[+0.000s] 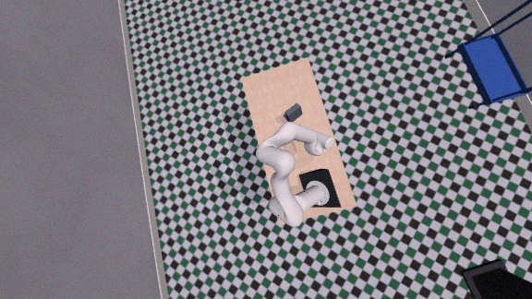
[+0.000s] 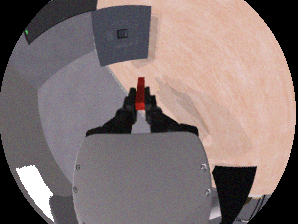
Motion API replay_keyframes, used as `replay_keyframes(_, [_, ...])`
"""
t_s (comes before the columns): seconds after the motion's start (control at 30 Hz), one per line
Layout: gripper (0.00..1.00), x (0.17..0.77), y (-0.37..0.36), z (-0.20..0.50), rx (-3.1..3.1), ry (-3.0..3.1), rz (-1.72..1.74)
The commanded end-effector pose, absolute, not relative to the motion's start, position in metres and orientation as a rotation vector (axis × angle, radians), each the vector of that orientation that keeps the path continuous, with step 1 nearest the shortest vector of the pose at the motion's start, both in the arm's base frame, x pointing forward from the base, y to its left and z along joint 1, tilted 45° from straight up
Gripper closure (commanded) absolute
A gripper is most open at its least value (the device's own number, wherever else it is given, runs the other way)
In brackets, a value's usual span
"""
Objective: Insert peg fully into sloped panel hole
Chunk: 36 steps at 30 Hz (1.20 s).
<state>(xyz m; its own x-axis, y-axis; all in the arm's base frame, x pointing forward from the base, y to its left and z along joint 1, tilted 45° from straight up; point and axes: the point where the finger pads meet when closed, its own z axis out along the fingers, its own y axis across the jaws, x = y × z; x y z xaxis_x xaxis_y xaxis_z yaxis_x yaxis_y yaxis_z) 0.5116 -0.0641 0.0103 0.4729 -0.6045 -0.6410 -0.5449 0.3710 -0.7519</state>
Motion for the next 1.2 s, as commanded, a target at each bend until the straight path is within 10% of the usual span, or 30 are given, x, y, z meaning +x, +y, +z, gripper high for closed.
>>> replay_keyframes(0.0, [1.00,0.512,-0.077,0.002,-1.214,1.189,-0.098])
replay_keyframes(1.17, [1.00,0.514,-0.127,-0.038,-0.978,1.292,-0.318])
